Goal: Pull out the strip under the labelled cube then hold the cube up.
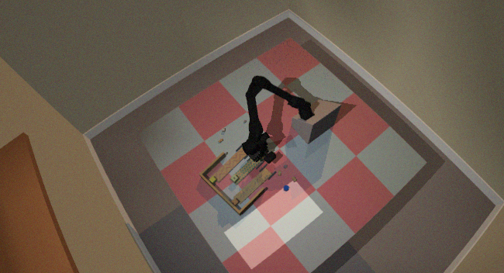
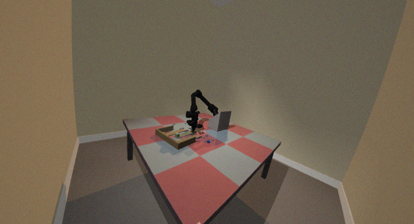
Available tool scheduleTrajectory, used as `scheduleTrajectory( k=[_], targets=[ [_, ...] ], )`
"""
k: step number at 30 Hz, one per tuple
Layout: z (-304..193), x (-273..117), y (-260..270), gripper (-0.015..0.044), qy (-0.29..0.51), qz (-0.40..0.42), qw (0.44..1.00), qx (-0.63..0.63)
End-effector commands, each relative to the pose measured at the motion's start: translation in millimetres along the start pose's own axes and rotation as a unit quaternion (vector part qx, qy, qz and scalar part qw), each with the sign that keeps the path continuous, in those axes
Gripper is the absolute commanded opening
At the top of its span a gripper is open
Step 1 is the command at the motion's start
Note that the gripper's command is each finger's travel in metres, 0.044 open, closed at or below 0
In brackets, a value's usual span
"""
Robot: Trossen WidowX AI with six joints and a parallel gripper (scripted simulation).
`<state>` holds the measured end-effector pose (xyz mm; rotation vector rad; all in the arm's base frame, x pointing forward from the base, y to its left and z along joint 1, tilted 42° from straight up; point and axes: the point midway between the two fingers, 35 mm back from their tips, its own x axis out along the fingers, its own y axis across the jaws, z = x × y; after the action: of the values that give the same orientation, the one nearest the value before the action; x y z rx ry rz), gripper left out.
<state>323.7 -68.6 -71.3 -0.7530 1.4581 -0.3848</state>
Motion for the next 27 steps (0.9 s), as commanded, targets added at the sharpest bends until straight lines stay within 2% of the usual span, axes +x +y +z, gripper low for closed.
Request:
scheduleTrajectory(
  k=[1,27],
  targets=[
    [-15,5,0,0.0,0.014,0.001,1.0,-0.005],
    [-52,4,-2,0.0,0.015,0.001,1.0,-0.006]
  ],
)
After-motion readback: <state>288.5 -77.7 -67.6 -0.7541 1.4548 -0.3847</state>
